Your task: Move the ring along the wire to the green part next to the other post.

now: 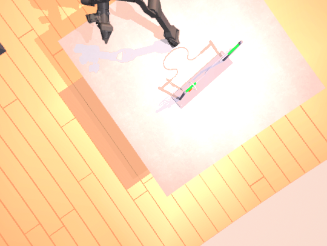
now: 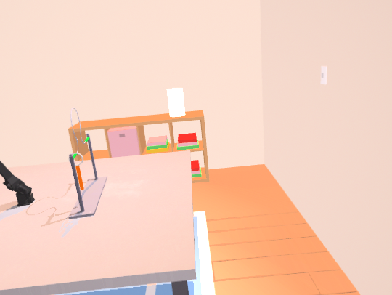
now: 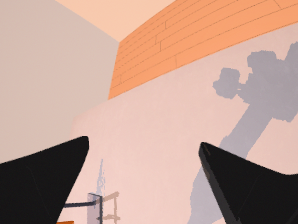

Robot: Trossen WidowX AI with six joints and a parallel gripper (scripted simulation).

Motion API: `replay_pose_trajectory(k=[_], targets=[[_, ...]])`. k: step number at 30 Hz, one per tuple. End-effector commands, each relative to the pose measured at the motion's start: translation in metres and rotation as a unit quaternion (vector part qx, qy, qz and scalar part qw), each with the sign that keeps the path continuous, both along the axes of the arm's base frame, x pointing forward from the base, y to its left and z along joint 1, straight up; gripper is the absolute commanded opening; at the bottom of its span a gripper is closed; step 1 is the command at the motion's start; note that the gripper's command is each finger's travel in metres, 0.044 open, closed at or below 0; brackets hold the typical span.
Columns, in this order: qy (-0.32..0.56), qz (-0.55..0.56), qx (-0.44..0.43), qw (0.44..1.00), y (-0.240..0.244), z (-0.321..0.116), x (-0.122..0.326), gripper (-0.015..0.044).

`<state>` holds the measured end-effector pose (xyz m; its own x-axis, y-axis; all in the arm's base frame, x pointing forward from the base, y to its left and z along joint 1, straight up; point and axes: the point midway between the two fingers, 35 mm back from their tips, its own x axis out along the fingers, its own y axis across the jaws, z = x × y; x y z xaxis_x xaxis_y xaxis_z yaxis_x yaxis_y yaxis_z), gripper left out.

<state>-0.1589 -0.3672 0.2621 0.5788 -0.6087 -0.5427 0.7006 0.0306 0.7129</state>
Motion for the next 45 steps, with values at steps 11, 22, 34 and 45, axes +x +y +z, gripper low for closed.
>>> replay_pose_trajectory(k=[11, 22, 34, 45], targets=[[0.047, 0.072, -0.036, 0.996, -0.037, -0.049, 0.046, 0.0160], [0.069, 0.163, -0.129, 0.976, -0.067, -0.103, 0.123, 0.0160], [0.070, 0.269, -0.240, 0.930, -0.052, -0.154, 0.227, 0.0160], [0.050, 0.365, -0.340, 0.866, 0.012, -0.184, 0.314, 0.0160]])
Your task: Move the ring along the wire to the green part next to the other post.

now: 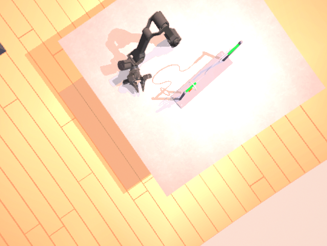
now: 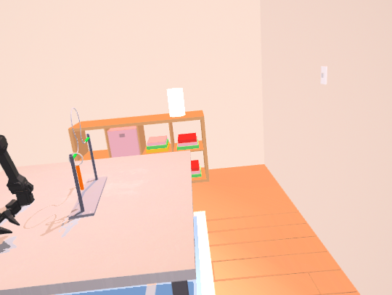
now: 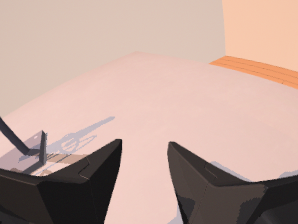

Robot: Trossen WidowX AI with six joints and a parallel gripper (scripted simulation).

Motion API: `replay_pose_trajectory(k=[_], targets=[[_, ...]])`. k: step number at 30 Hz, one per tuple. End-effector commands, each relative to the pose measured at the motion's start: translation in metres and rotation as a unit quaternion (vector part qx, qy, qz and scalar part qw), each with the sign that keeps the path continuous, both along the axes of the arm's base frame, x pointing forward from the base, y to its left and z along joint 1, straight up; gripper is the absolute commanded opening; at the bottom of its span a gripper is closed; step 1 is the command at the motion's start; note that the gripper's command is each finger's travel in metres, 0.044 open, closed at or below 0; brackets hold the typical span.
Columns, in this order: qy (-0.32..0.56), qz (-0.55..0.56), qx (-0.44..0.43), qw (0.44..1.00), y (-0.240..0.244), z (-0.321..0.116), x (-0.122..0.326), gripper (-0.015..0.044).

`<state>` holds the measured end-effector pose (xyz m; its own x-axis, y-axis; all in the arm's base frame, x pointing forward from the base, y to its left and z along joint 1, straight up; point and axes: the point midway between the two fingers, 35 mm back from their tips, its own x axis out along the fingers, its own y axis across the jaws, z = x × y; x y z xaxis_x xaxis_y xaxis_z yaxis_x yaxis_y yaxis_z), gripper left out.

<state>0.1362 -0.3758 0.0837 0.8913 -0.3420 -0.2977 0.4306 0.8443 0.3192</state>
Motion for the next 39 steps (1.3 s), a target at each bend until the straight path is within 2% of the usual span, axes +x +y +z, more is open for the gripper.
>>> replay_pose_trajectory(k=[1, 11, 21, 28, 39], targets=[[-0.010, 0.040, -0.027, 0.999, 0.029, -0.008, 0.025, 0.0160], [-0.043, 0.152, -0.107, 0.982, 0.121, -0.014, 0.068, 0.0160], [-0.082, 0.260, -0.180, 0.945, 0.226, -0.007, 0.079, 0.0160], [-0.084, 0.268, -0.185, 0.942, 0.233, -0.004, 0.082, 0.0160], [-0.085, 0.268, -0.187, 0.941, 0.239, 0.035, 0.136, 0.0160]])
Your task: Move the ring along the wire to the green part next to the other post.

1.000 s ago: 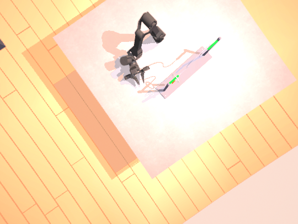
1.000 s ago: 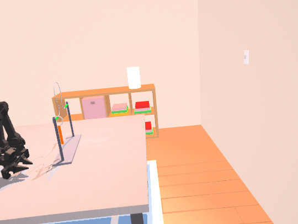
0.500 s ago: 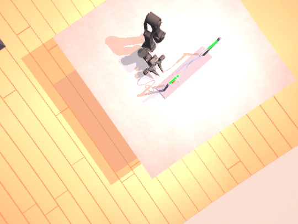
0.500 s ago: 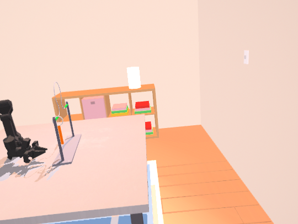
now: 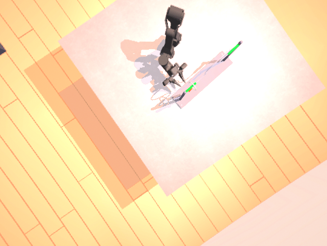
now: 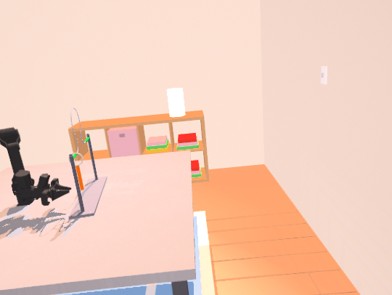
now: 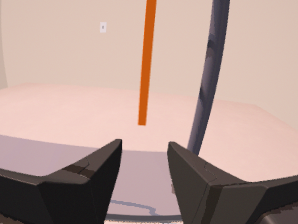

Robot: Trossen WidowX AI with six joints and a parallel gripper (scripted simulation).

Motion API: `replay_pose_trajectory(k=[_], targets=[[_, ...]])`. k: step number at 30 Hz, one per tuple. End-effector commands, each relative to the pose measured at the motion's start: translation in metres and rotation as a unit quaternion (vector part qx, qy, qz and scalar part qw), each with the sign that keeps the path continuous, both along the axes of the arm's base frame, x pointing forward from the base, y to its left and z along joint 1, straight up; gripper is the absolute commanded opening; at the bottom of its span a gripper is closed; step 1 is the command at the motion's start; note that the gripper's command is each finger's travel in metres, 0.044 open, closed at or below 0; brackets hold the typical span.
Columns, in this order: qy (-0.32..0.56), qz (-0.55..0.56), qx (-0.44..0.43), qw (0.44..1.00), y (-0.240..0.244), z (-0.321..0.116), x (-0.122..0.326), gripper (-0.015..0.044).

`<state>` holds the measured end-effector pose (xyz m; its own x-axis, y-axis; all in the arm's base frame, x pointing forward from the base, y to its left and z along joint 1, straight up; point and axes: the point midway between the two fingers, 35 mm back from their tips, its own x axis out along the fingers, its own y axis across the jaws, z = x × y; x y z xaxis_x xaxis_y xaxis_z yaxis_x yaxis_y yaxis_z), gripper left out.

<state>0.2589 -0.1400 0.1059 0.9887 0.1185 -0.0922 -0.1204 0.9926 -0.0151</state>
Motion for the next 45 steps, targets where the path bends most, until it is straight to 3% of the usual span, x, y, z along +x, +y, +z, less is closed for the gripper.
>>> replay_pose_trajectory(k=[1, 45], targets=[[-0.006, -0.001, 0.000, 1.000, 0.004, 0.017, 0.017, 0.0160], [-0.009, -0.001, 0.001, 1.000, 0.009, 0.018, 0.073, 0.0160]])
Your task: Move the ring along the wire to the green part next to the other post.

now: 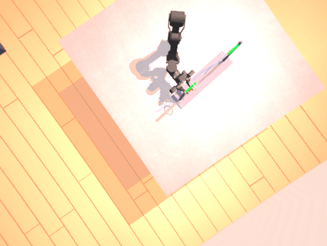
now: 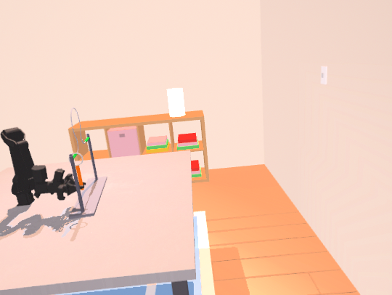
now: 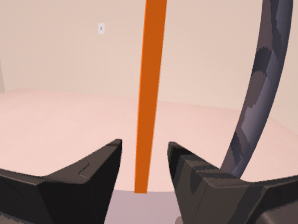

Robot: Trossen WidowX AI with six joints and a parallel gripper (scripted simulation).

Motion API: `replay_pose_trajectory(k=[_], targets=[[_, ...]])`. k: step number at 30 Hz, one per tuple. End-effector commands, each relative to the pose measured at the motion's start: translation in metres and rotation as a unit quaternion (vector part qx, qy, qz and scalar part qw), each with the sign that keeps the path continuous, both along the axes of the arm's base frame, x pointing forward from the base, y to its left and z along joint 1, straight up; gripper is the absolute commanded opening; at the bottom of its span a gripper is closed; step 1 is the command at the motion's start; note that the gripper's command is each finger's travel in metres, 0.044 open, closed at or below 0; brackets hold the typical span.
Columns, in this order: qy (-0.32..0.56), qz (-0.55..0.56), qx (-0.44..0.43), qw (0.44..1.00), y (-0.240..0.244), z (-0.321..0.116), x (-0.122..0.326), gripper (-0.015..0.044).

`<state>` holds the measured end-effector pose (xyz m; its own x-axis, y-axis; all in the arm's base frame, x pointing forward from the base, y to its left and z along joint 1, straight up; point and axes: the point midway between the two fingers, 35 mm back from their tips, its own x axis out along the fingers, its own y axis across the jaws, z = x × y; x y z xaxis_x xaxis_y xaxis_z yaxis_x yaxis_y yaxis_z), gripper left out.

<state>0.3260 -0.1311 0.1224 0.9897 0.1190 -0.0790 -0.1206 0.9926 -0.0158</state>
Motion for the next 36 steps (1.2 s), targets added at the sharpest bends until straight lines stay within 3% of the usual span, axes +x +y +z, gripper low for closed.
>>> replay_pose_trajectory(k=[1, 33, 36], targets=[[-0.003, -0.001, 0.000, 1.000, 0.000, 0.001, 0.007, 0.0160], [-0.004, -0.001, 0.001, 1.000, 0.005, -0.001, 0.025, 0.0160], [-0.003, 0.001, 0.000, 1.000, 0.006, -0.001, 0.025, 0.0081]])
